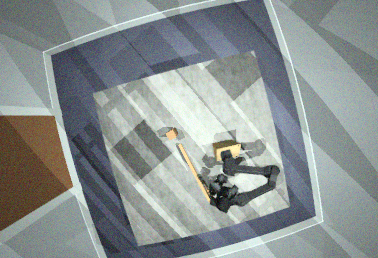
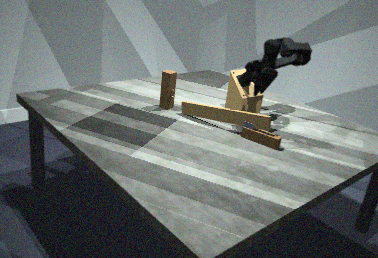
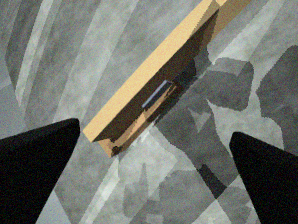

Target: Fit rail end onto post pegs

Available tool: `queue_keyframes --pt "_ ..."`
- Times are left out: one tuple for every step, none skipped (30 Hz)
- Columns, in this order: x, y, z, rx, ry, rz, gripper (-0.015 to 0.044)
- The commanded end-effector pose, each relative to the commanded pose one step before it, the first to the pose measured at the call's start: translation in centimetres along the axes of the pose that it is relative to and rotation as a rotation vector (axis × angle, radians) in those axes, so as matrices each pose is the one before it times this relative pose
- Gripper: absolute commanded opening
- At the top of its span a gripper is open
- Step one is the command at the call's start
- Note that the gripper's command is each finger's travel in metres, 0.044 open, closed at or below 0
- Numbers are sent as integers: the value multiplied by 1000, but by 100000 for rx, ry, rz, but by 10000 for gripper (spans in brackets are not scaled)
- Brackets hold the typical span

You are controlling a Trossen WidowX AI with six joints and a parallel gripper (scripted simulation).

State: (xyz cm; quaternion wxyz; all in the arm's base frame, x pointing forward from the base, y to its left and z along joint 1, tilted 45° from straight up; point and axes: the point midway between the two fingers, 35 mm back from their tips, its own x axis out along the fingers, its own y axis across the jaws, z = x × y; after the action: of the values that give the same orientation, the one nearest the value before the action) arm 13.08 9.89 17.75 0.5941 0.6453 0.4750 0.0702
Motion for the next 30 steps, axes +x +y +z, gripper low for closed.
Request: queue_keyframes --pt "1284 1057 3880 -47718 429 -11090 440" --pt "247 -233 566 -7350 880 -1385 440" --pt "255 -297 547 -7349 1024 -1267 440" --pt "262 -360 518 -7345 1151 -1140 440" --pt "268 -421 481 -7339 1261 -1002 440" --pt "276 -478 438 -6089 1352 -859 440" --pt "247 -459 346 -3489 1236 -646 440" --pt "167 -321 213 -4246 845 -372 440" --pt "169 -336 193 -4253 863 -314 440" --pt "172 -350 173 -4259 880 -256 440" --pt "175 -364 151 -4265 894 -197 440" --pt "178 -376 129 -4259 905 -138 440" --pt "298 -682 184 -3169 1446 -195 440" --pt "181 -416 86 -4216 865 -55 440" --pt "171 -395 56 -4293 805 3 440" --pt "166 -382 29 -4368 766 54 440" --pt "168 -384 5 -4395 757 105 440" --pt "169 -383 -20 -4378 742 154 440" --pt "170 -380 -44 -4378 722 201 440" --pt "171 -376 -68 -4261 701 246 440" --pt "173 -372 -91 -3902 683 290 440" --pt "175 -367 -113 -3782 664 333 440" --pt "193 -353 -134 -4066 706 463 440" --pt "196 -347 -156 -4068 676 506 440" --pt "199 -338 -177 -4070 644 547 440" --pt "202 -329 -198 -4071 609 586 440" --pt "204 -317 -219 -4064 571 622 440" --pt "206 -304 -238 -4058 531 655 440" --pt "208 -290 -256 -4044 488 685 440" --pt "211 -274 -274 -4038 444 713 440"
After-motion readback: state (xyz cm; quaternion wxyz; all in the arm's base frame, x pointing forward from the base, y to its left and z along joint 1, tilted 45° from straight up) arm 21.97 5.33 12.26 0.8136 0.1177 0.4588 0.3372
